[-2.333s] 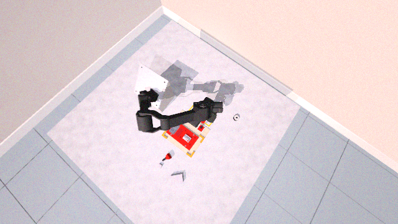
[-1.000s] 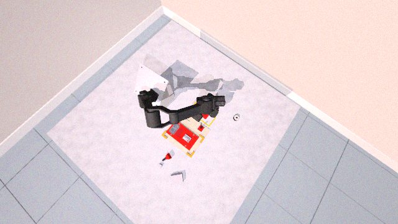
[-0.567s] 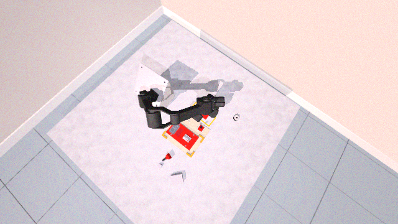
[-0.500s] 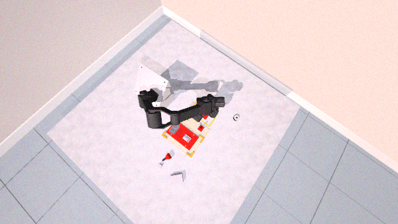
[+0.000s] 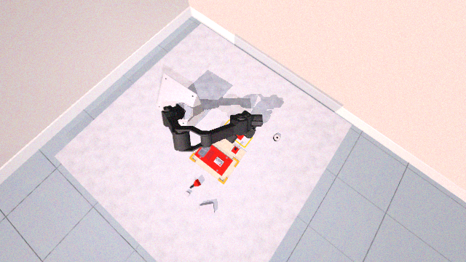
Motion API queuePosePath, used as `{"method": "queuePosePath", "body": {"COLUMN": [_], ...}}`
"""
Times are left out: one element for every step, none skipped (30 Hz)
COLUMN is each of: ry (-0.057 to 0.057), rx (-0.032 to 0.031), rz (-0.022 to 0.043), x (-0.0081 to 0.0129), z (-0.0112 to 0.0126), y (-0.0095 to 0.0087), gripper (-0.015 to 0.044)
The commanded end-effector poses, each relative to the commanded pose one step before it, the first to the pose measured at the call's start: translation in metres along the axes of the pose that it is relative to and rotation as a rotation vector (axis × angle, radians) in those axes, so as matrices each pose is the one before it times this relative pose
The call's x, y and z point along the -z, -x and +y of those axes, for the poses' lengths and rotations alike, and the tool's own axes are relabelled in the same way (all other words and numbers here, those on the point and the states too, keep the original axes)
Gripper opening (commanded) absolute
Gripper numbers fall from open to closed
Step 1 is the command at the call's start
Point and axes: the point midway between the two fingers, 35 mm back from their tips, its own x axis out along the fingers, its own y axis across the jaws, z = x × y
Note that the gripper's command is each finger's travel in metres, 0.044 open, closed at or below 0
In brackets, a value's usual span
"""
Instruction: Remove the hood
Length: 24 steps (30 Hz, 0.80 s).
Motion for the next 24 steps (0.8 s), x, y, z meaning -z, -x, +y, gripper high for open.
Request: {"method": "queuePosePath", "body": {"ry": [0.0055,0.0000,0.0000,0.0000,0.0000,0.0000,0.0000,0.0000,0.0000,0.0000,0.0000,0.0000,0.0000,0.0000,0.0000,0.0000,0.0000,0.0000,0.0000,0.0000,0.0000,0.0000,0.0000,0.0000], "rx": [0.00389,0.00005,0.00005,0.00005,0.00005,0.00005,0.00005,0.00005,0.00006,0.00006,0.00006,0.00006,0.00006,0.00006,0.00007,0.00007,0.00007,0.00007,0.00007,0.00007,0.00007,0.00008,0.00008,0.00008], "rz": [-0.00376,-0.00001,0.00000,0.00000,0.00000,0.00000,0.00000,0.00000,0.00000,0.00000,0.00000,0.00000,0.00000,0.00000,0.00000,0.00000,0.00000,0.00000,0.00000,0.00000,0.00000,0.00000,0.00000,0.00000], "x": [-0.00013,0.00001,0.00001,0.00002,0.00002,0.00002,0.00002,0.00002,0.00002,0.00002,0.00003,0.00003,0.00003,0.00003,0.00003,0.00003,0.00004,0.00004,0.00004,0.00004,0.00004,0.00004,0.00004,0.00005], "z": [-0.00011,-0.00002,-0.00002,-0.00002,-0.00002,-0.00002,-0.00002,-0.00002,-0.00002,-0.00002,-0.00002,-0.00002,-0.00003,-0.00003,-0.00003,-0.00003,-0.00003,-0.00003,-0.00003,-0.00003,-0.00003,-0.00003,-0.00003,-0.00003], "y": [-0.00251,-0.00073,-0.00073,-0.00073,-0.00073,-0.00072,-0.00072,-0.00072,-0.00072,-0.00072,-0.00072,-0.00072,-0.00072,-0.00072,-0.00072,-0.00072,-0.00072,-0.00072,-0.00072,-0.00072,-0.00072,-0.00072,-0.00072,-0.00071], "gripper": [0.0000,0.0000,0.0000,0.0000,0.0000,0.0000,0.0000,0.0000,0.0000,0.0000,0.0000,0.0000,0.0000,0.0000,0.0000,0.0000,0.0000,0.0000,0.0000,0.0000,0.0000,0.0000,0.0000,0.0000]}}
